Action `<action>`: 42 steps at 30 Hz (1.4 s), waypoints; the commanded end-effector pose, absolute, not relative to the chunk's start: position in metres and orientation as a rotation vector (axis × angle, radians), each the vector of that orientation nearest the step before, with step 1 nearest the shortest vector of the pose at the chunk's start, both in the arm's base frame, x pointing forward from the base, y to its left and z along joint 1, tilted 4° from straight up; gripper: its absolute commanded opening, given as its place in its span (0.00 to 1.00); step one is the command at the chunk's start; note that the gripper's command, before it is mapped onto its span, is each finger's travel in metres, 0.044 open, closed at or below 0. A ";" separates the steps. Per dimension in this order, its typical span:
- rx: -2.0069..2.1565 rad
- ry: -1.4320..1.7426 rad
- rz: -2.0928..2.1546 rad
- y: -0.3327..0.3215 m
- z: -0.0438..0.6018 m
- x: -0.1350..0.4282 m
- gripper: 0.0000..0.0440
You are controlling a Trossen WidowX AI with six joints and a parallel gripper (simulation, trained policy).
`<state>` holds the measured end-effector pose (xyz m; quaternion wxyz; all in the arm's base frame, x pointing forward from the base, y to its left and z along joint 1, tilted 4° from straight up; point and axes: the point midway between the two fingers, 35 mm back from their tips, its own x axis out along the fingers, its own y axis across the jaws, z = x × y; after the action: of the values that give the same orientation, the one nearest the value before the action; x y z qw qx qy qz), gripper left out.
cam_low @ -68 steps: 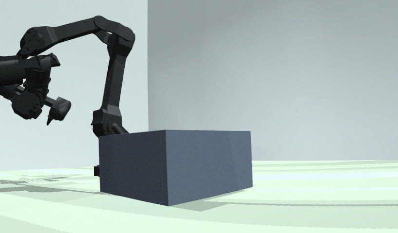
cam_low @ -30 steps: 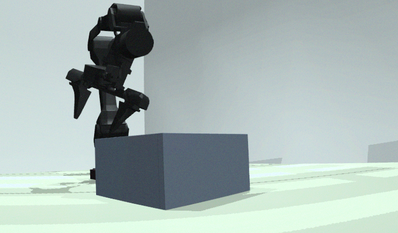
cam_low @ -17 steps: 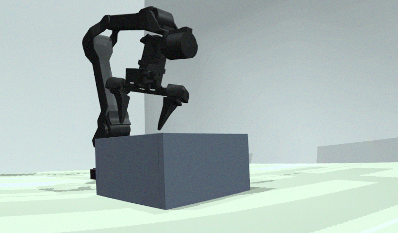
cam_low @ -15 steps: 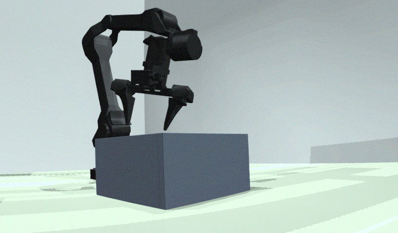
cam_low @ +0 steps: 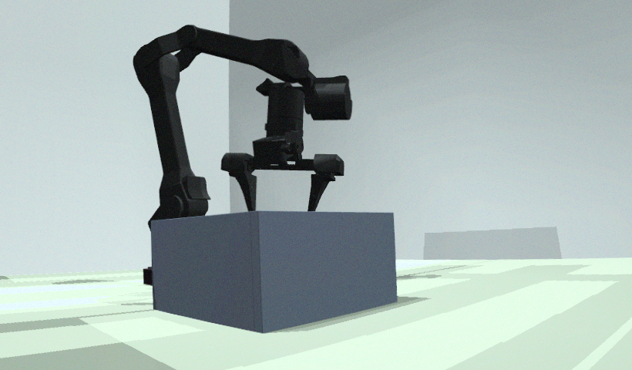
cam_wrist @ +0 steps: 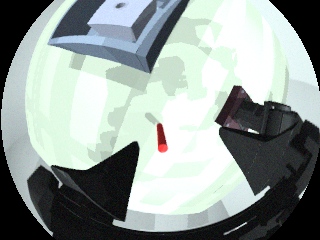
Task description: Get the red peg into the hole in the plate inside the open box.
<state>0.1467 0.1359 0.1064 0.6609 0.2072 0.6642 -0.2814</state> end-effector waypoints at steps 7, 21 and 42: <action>0.488 1.490 -0.580 0.161 0.066 0.143 1.00; 0.462 1.494 -0.537 0.163 0.012 0.145 0.73; 0.396 1.481 -0.573 0.162 0.025 0.155 0.00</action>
<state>0.1482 0.1600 0.0125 0.6712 0.1786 0.6691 -0.2644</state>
